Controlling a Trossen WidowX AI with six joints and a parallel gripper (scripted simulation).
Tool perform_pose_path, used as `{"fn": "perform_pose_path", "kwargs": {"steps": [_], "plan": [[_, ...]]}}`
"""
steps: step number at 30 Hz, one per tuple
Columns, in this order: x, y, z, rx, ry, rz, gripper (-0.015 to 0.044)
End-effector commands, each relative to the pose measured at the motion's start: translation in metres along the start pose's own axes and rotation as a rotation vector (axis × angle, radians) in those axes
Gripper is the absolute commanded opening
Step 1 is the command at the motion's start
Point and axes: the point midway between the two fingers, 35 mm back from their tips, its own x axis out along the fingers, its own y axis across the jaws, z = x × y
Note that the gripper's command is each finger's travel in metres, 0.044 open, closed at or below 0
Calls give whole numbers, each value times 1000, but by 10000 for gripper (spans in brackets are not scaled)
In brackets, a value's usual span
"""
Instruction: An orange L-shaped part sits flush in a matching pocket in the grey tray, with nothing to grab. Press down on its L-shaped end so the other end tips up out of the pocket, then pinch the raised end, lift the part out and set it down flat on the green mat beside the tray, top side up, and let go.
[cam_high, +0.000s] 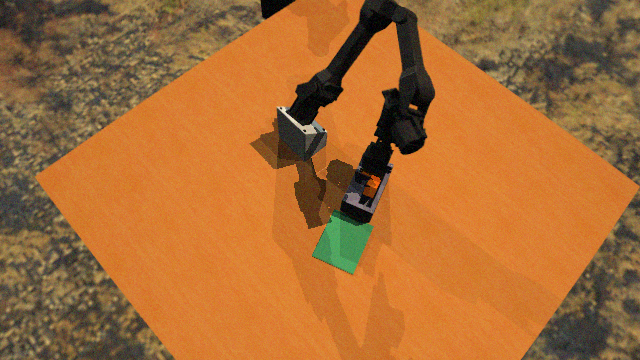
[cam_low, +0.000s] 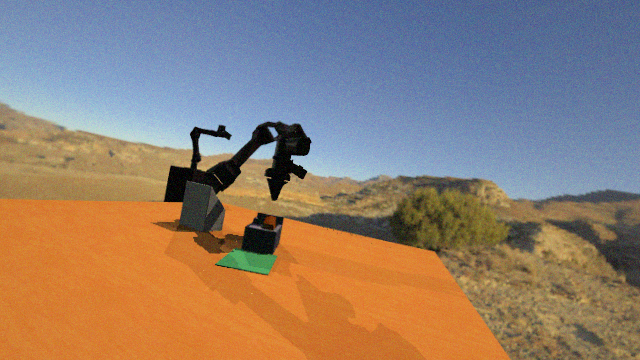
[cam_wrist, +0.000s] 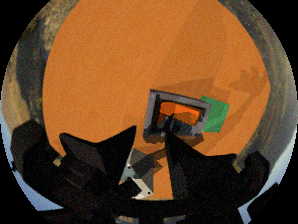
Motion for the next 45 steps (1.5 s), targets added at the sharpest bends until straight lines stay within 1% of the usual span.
{"fn": "perform_pose_path", "kwargs": {"steps": [1, 26, 28, 30, 32, 42, 44, 45], "plan": [[-5, 0, 0, -7, -1, -4, 180], [-1, 0, 0, 0, 1, 1, 180], [-1, -2, 0, 51, 1, 1, 233], [-2, -7, 2, 163, 1, 0, 280], [-3, -15, 4, 336, 1, -1, 280], [-5, -67, 12, 1404, -6, -5, 280], [-5, -74, 12, 1545, -7, -5, 280], [-5, -75, 12, 1562, -7, -5, 280]]}}
